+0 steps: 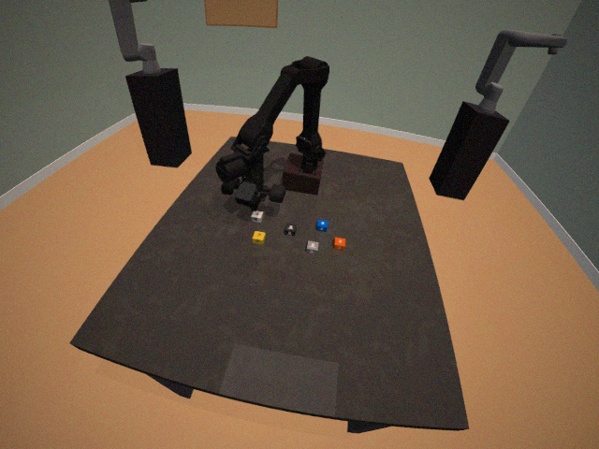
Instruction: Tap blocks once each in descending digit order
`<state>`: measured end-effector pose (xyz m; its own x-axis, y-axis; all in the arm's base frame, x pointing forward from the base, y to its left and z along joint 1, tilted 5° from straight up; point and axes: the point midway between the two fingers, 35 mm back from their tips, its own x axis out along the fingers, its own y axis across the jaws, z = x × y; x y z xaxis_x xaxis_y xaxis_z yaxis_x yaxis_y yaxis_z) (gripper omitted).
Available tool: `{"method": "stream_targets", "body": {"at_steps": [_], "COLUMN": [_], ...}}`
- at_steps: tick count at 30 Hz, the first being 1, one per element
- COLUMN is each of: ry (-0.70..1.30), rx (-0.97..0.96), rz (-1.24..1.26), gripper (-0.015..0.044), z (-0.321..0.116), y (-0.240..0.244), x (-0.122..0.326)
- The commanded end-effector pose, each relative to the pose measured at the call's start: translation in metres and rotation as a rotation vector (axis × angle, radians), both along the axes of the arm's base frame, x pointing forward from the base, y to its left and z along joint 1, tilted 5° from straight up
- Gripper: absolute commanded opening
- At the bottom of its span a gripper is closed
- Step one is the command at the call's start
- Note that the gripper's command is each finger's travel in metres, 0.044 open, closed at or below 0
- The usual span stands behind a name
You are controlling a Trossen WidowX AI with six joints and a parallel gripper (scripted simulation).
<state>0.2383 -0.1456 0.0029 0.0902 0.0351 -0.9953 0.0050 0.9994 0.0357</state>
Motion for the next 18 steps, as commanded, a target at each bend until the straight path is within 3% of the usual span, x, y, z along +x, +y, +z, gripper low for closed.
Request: {"method": "stream_targets", "body": {"at_steps": [1, 15, 18], "ry": [0.007, 0.007, 0.005], "rx": [0.009, 0.009, 0.006], "rz": [-0.006, -0.006, -0.004], "gripper": [0.0020, 0.0020, 0.0020], "z": [-0.010, -0.020, 0.002], "y": [0.003, 0.003, 0.001], "x": [-0.002, -0.001, -0.002]}}
